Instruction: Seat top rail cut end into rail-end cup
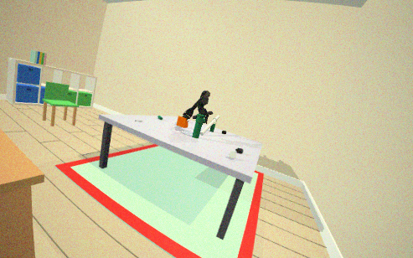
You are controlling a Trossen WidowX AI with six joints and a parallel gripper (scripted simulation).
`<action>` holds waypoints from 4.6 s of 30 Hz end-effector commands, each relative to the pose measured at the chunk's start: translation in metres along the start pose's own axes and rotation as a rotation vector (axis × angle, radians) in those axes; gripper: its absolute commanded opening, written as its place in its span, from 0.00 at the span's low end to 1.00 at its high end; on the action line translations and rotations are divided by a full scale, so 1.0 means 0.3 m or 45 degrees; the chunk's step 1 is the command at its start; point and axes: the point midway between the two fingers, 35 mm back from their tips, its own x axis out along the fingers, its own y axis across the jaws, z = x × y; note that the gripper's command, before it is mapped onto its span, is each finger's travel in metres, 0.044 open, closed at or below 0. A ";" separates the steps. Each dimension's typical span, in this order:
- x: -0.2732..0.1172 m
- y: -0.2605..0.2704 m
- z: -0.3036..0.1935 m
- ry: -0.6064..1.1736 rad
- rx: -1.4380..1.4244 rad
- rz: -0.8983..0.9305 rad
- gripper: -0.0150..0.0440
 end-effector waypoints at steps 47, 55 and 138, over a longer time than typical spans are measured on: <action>-0.040 0.007 0.024 -0.058 -0.095 -0.003 0.88; -0.121 -0.029 0.112 -0.059 -0.095 -0.003 1.00; 0.047 0.093 0.623 1.000 3.771 0.070 1.00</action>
